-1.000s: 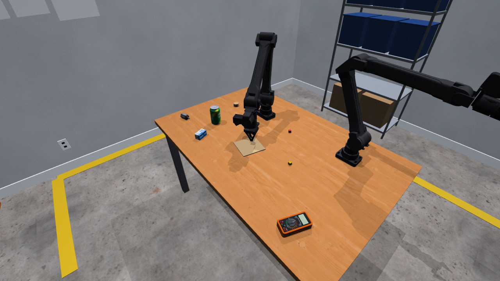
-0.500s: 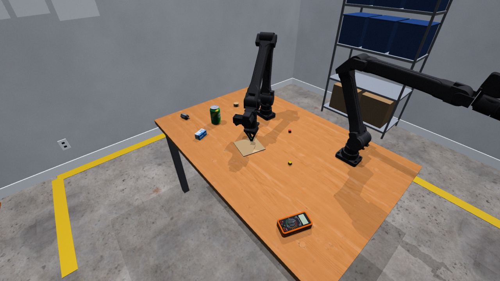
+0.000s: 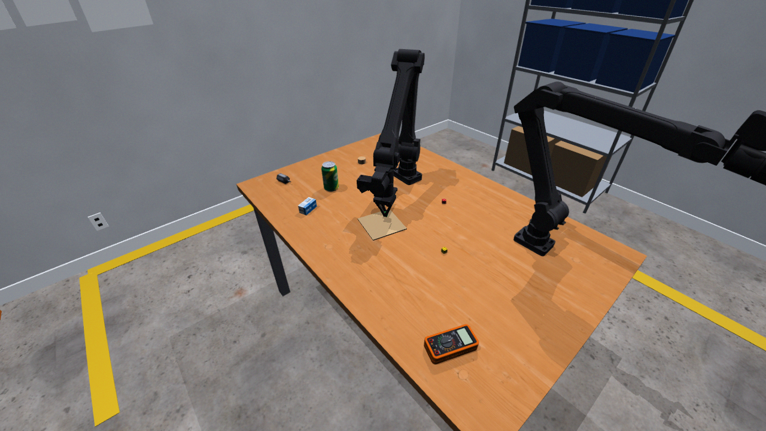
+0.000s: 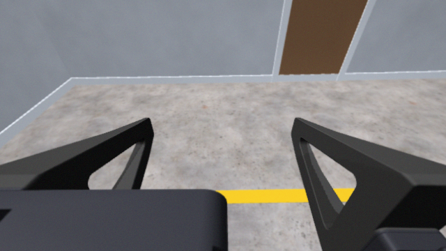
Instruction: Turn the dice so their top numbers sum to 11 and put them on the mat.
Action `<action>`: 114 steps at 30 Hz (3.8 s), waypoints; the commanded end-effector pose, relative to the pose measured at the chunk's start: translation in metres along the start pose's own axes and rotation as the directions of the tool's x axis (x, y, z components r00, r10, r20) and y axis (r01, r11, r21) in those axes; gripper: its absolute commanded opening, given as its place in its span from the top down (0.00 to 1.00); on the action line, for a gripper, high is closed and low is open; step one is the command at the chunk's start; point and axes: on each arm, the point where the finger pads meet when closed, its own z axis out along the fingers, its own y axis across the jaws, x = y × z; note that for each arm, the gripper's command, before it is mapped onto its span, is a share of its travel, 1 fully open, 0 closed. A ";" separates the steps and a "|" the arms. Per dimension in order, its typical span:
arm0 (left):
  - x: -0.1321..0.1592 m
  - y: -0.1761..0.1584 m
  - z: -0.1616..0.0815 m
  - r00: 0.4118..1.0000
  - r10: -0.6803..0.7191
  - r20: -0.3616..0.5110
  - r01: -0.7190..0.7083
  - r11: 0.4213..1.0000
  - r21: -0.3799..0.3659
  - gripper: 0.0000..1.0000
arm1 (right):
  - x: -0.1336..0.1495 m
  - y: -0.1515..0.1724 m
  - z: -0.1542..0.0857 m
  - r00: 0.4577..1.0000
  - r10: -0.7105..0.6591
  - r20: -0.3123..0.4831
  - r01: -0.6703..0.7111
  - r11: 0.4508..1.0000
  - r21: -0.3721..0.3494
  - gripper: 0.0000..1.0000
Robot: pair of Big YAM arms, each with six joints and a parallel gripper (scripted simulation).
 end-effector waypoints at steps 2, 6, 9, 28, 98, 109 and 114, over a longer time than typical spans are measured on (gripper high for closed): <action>-0.037 0.007 0.007 0.998 -0.012 0.069 0.013 1.000 -0.013 0.00 | 0.005 -0.002 0.005 1.000 -0.020 -0.004 0.020 1.000 0.006 0.89; -0.037 0.007 0.007 0.998 -0.012 0.069 0.013 1.000 -0.013 0.00 | 0.005 0.000 0.004 1.000 -0.020 -0.004 0.020 1.000 0.004 0.89; -0.037 0.007 0.007 0.998 -0.012 0.069 0.013 1.000 -0.013 0.00 | 0.005 0.000 0.004 1.000 -0.020 -0.004 0.020 1.000 0.003 0.89; -0.037 0.007 0.007 0.998 -0.012 0.069 0.013 1.000 -0.013 0.00 | 0.005 0.000 0.005 1.000 -0.020 -0.004 0.020 1.000 0.004 0.86; -0.037 0.007 0.007 0.998 -0.012 0.069 0.013 1.000 -0.013 0.00 | 0.005 0.006 -0.095 1.000 -0.020 -0.004 0.020 1.000 -0.013 0.00; -0.037 0.007 0.007 0.998 -0.012 0.069 0.013 1.000 -0.013 0.00 | 0.021 0.038 -0.106 0.995 -0.101 -0.002 0.100 0.994 -0.039 0.00; -0.037 0.007 0.007 0.998 -0.012 0.069 0.013 1.000 -0.013 0.00 | 0.089 0.089 -0.106 0.938 -0.347 0.001 0.346 0.937 -0.038 0.00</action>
